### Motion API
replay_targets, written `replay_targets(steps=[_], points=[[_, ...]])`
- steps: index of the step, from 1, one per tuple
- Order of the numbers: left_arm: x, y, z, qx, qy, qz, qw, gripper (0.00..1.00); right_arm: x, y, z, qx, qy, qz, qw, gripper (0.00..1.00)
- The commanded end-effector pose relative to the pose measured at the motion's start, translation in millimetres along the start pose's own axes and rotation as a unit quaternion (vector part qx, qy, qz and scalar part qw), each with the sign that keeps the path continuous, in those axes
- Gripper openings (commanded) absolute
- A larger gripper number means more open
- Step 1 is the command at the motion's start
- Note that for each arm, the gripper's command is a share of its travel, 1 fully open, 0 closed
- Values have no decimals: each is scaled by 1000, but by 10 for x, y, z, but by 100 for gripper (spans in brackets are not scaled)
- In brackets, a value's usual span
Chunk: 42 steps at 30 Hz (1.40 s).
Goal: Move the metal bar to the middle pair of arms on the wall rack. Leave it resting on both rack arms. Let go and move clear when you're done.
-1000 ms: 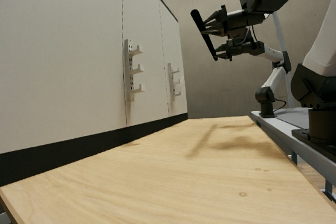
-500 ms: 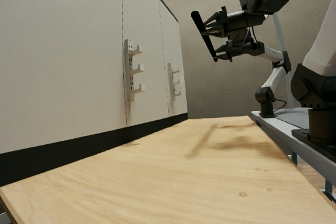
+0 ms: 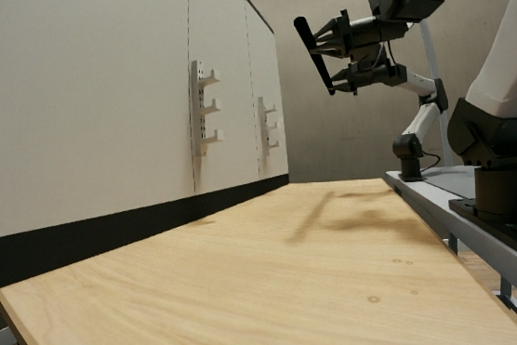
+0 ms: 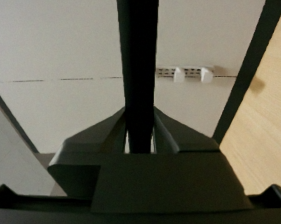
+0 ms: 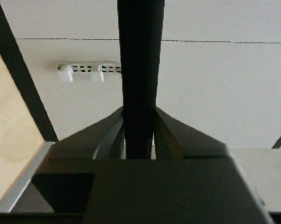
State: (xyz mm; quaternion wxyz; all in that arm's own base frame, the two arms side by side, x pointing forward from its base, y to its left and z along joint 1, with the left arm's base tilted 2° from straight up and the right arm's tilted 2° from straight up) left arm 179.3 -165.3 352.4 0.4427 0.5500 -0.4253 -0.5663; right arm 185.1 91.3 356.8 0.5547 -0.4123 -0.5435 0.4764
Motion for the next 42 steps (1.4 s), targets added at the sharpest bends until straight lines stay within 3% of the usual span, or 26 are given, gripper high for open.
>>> replay_targets(steps=[1, 42], points=[[-61, 56, 15, 10, 5, 5, 1000, 0, -32, -41, 15, -15, 2, -2, 1000, 0], [-81, 93, -59, 10, 5, 5, 1000, 0, -17, -84, -37, -15, 2, -2, 1000, 0]])
Point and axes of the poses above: on each arm, the point where the finger pads meet when closed, its own z axis back along the fingers, its own y axis across the jaws, x = y × z, the point moved 7 cm from there along z, back along the fingers, and after that the axes turned 12 degrees about -z, right-handed, at the moved point
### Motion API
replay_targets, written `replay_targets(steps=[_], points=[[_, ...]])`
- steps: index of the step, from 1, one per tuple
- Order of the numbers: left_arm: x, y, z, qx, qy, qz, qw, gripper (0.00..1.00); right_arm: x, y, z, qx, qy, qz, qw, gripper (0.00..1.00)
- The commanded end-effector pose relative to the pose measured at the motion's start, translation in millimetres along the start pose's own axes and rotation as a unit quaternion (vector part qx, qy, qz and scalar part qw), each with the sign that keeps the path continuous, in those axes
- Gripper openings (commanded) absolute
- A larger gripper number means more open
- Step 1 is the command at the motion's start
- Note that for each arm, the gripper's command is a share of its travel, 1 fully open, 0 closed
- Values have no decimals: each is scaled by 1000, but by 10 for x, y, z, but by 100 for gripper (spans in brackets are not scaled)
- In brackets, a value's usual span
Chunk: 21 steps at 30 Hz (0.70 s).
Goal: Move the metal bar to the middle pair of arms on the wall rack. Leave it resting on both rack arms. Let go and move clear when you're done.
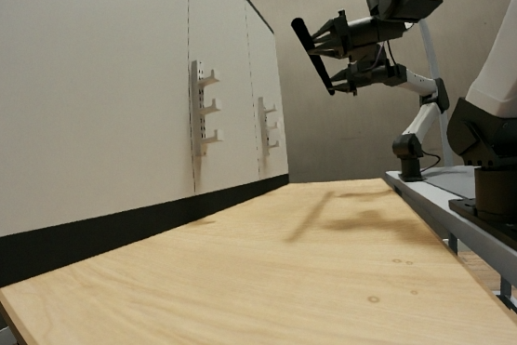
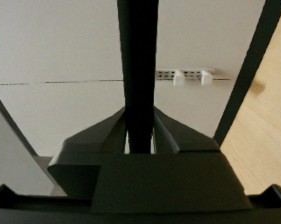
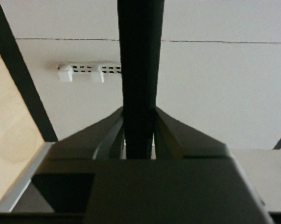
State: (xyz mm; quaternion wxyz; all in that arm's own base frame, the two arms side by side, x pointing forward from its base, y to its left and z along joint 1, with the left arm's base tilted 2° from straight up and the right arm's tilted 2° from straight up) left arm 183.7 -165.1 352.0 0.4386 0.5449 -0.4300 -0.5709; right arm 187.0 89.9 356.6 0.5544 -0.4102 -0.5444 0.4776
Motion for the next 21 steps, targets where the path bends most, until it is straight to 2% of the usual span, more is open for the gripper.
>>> replay_targets(steps=[1, 21], points=[[-80, 96, -14, 9, 15, 5, 1000, 0, -1, -83, -20, -16, 4, -1, 1000, 0], [-94, 113, -1, 9, 15, 5, 1000, 0, 22, -122, -46, -16, 4, -1, 1000, 0]])
Point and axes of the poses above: on each arm, the point where the finger pads meet when closed, its own z axis back along the fingers, its own y axis across the jaws, x = y × z, the point moved 7 cm from there along z, back along the fingers, and after that the axes turned 12 degrees about -z, right-handed, at the moved point
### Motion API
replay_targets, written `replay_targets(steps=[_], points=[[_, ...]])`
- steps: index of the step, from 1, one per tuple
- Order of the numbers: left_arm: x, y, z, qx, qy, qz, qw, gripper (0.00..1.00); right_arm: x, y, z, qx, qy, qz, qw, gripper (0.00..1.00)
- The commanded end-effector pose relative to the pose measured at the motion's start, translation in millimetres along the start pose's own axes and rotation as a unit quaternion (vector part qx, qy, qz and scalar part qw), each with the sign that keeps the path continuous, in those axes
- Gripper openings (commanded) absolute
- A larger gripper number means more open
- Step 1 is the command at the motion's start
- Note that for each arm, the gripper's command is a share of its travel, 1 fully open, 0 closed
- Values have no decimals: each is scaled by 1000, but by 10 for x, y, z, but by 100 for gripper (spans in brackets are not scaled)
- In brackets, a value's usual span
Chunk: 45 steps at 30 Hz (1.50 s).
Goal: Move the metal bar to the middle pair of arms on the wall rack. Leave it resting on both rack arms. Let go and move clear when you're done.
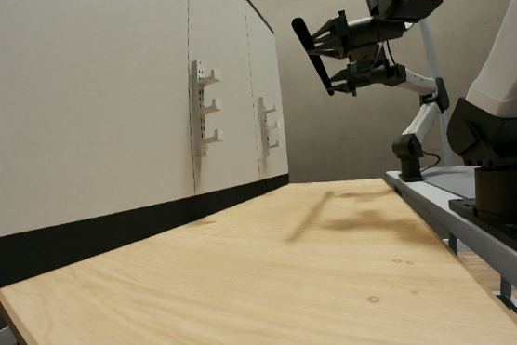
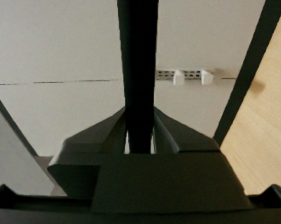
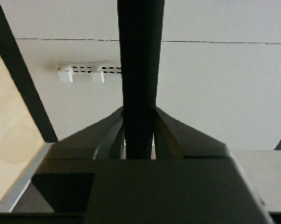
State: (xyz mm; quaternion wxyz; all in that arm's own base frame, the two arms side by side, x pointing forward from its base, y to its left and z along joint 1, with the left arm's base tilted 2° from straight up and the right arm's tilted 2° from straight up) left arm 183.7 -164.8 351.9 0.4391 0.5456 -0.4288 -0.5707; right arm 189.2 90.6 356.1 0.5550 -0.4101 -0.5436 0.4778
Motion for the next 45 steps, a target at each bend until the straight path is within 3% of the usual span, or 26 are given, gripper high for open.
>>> replay_targets(steps=[1, 45], points=[[-92, 116, 1, 10, 13, 5, 1000, 0, 19, -129, -24, -17, 3, -1, 1000, 0], [-102, 169, 31, 10, 13, 5, 1000, 0, 34, -208, 7, -17, 3, -1, 1000, 0]])
Point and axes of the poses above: on each arm, the point where the finger pads meet when closed, its own z axis back along the fingers, its own y axis across the jaws, x = y × z, the point moved 7 cm from there along z, back along the fingers, and after that the axes turned 12 degrees about -z, right-handed, at the moved point
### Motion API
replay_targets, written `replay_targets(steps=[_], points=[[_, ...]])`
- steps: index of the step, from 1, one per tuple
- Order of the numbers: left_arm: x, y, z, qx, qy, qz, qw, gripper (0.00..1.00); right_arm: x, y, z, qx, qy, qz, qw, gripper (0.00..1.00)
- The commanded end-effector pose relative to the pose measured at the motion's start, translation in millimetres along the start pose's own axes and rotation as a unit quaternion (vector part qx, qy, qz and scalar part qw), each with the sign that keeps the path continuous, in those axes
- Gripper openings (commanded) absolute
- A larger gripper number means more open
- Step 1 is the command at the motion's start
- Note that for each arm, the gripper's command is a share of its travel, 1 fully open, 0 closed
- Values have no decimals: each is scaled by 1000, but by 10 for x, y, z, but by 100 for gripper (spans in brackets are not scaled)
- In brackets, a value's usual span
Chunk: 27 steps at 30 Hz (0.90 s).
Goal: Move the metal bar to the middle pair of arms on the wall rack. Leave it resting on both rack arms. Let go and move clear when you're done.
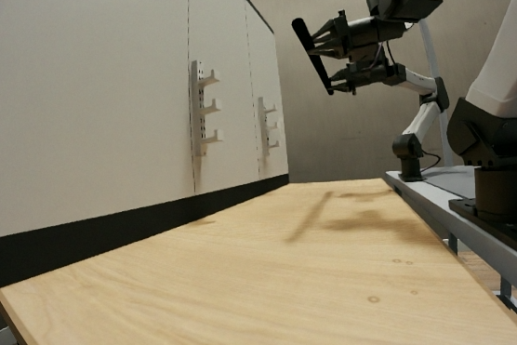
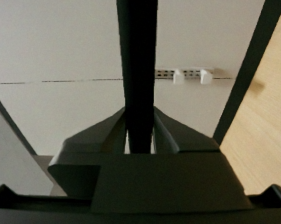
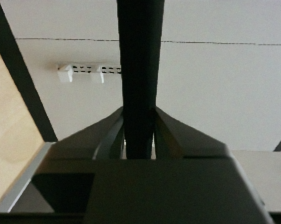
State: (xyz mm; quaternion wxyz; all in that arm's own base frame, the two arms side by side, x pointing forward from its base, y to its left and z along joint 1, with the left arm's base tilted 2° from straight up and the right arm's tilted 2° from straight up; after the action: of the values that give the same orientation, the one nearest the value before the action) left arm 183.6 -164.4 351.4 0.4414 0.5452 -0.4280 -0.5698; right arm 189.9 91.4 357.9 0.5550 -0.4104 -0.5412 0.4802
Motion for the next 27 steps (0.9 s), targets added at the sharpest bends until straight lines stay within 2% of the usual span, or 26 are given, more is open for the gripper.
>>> replay_targets(steps=[1, 27], points=[[-99, 177, 32, 11, 12, 4, 1000, 0, 23, -194, 15, -19, 3, -4, 1000, 0], [-98, 197, 47, 11, 12, 4, 1000, 0, 20, -206, 30, -19, 3, -4, 1000, 0]])
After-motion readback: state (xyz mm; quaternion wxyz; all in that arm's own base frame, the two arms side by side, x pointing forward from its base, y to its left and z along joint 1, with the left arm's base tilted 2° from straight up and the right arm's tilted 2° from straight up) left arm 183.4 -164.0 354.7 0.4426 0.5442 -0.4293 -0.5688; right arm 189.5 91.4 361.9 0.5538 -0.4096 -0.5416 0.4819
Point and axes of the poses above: on each arm, the point where the finger pads meet when closed, its own z axis back along the fingers, its own y axis across the jaws, x = y × z, the point moved 7 cm from there along z, back along the fingers, and after that the axes turned 12 degrees about -z, right-handed, at the moved point
